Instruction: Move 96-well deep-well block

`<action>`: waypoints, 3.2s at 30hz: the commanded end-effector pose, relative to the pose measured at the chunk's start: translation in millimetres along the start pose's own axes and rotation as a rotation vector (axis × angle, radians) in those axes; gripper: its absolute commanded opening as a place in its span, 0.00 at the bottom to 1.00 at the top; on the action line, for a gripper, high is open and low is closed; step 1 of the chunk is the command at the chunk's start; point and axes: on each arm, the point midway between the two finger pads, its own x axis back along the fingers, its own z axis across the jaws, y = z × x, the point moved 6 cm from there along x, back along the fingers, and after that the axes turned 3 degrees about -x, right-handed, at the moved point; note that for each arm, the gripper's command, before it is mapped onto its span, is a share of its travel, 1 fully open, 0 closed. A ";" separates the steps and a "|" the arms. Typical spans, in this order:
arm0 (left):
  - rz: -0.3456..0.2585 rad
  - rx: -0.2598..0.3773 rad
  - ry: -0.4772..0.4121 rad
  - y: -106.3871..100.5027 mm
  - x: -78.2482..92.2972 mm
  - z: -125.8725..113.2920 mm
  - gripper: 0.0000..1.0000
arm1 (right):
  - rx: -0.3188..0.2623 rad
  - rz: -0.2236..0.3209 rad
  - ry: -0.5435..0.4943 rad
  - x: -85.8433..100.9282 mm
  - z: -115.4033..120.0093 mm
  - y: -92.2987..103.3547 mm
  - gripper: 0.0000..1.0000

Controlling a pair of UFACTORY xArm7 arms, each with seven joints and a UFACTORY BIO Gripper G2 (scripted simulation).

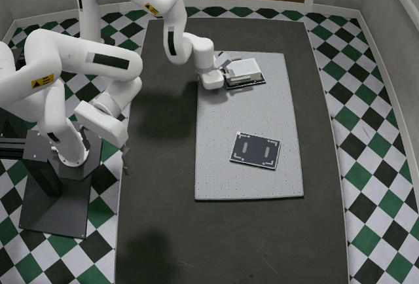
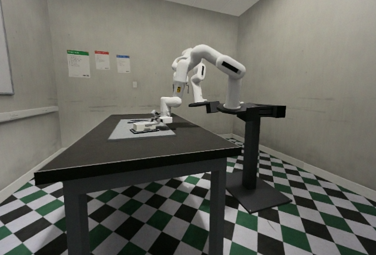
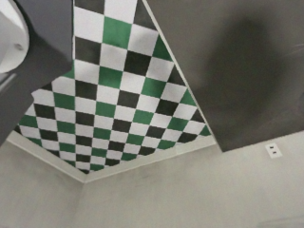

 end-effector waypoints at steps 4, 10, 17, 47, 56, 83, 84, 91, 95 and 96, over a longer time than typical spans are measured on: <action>-0.005 0.004 0.000 -2.8 -1.6 -1.4 0.37 | 0.000 -0.001 -0.002 0.7 -0.3 0.4 1.00; -0.005 0.004 0.000 -5.4 -1.6 -1.5 0.37 | 0.000 -0.001 -0.002 0.7 -0.3 0.4 1.00; -0.005 0.004 0.000 -10.1 -1.6 -1.8 0.37 | 0.000 -0.001 -0.002 0.7 -0.3 0.4 1.00; -0.005 0.004 0.000 -15.3 -1.7 -2.1 0.00 | 0.000 -0.001 -0.002 0.7 -0.3 0.4 1.00; -0.005 0.004 0.000 -15.3 -1.7 -2.1 0.00 | 0.000 -0.001 -0.002 0.7 -0.3 0.4 1.00; -0.005 0.004 0.000 -15.3 -1.7 -2.1 0.00 | 0.000 -0.001 -0.002 0.7 -0.3 0.4 1.00; -0.005 0.004 0.000 -15.3 -1.7 -2.1 0.00 | 0.000 -0.001 -0.002 0.7 -0.3 0.4 1.00; -0.005 0.004 0.000 -15.3 -1.7 -2.1 0.00 | 0.000 -0.001 -0.002 0.7 -0.3 0.4 1.00; -0.005 0.004 0.000 -15.3 -1.7 -2.1 0.00 | 0.000 -0.001 -0.002 0.7 -0.3 0.4 1.00; -0.005 0.004 0.000 -15.3 -1.7 -2.1 0.00 | 0.000 -0.001 -0.002 0.7 -0.3 0.4 1.00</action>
